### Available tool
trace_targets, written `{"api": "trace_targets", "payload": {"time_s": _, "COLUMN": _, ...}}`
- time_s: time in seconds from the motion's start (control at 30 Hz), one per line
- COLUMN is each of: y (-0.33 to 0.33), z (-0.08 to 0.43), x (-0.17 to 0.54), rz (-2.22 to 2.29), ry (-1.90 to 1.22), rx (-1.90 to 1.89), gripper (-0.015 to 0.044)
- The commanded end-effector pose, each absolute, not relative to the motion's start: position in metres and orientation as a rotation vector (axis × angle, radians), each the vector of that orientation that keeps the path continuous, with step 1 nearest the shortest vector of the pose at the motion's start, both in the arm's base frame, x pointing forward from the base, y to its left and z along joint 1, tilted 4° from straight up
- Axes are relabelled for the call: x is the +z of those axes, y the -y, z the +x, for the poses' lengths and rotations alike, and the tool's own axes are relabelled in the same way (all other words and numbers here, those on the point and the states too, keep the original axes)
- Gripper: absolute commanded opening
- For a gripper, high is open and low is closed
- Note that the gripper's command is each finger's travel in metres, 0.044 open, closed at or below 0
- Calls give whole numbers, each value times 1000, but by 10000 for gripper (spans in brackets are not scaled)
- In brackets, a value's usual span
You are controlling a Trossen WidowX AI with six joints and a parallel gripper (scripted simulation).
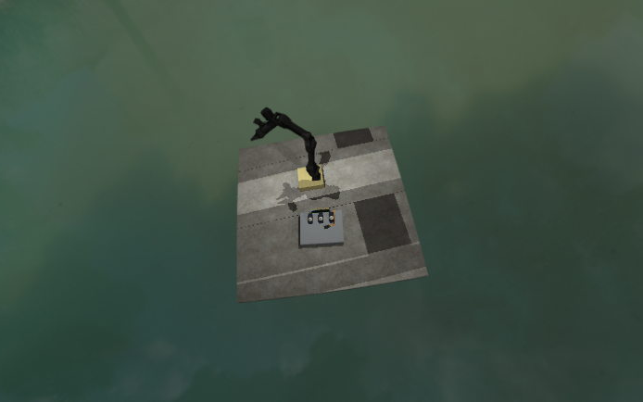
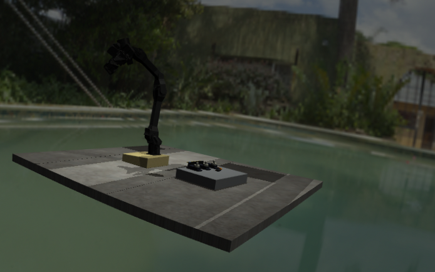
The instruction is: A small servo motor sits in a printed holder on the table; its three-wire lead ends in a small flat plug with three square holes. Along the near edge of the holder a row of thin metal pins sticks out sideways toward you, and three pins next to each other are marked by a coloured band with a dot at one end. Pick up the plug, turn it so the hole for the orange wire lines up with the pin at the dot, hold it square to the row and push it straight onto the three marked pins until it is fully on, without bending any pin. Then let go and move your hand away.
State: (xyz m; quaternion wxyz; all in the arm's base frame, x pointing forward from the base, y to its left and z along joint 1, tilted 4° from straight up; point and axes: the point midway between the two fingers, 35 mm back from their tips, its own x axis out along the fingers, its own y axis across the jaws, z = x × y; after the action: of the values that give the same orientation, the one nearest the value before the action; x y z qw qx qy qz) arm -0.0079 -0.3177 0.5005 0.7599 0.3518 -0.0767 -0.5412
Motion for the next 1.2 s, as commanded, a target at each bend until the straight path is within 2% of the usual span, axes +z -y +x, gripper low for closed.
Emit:
{"api": "trace_targets", "payload": {"time_s": 0.0, "y": 318, "z": 5, "x": 496, "rz": 752, "ry": 145, "rx": -1153, "gripper": 115}}
{"api": "trace_targets", "payload": {"time_s": 1.17, "y": 296, "z": 151, "x": 458, "rz": 496, "ry": -29, "rx": -831, "gripper": 115}}
